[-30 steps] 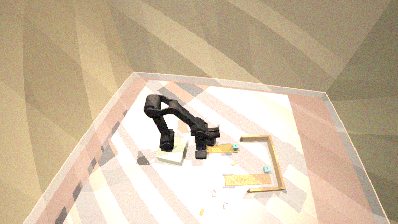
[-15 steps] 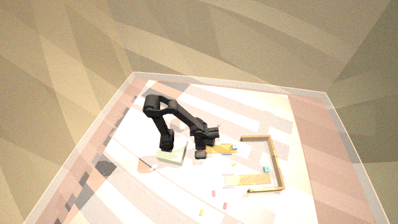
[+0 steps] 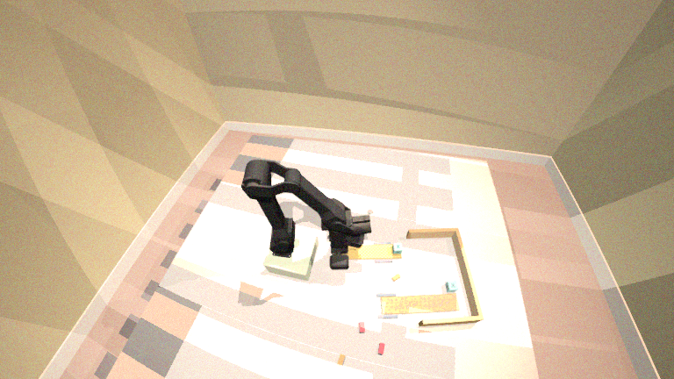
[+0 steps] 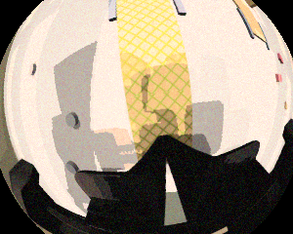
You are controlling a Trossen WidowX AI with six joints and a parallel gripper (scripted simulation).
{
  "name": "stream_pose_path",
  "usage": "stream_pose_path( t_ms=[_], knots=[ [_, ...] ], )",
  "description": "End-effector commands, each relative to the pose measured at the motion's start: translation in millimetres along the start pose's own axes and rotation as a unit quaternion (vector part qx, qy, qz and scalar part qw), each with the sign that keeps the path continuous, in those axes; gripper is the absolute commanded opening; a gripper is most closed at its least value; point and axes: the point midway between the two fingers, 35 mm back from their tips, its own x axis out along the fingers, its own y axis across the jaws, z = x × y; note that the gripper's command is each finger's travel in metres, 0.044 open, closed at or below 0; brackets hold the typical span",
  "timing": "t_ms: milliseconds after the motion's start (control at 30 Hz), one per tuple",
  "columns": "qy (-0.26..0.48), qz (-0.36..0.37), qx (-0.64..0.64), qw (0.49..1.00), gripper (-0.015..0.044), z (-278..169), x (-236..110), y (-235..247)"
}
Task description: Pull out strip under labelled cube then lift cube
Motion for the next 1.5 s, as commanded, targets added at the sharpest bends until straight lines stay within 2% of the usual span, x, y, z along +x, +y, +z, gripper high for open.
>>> stream_pose_path(
  t_ms=[0,233,400,567,1133,1467],
  knots=[
    [0.013,-0.001,0.003,1.0,0.0,-9,3,-1],
    [0.013,-0.001,0.003,1.0,0.0,-9,3,-1],
    [0.012,-0.001,0.002,1.0,0.0,2,-40,0],
    [0.013,-0.001,0.002,1.0,0.0,2,-43,0],
    [0.01,-0.002,0.012,1.0,0.044,69,-48,-1],
    [0.008,-0.002,0.012,1.0,0.044,106,-53,-2]
  ],
)
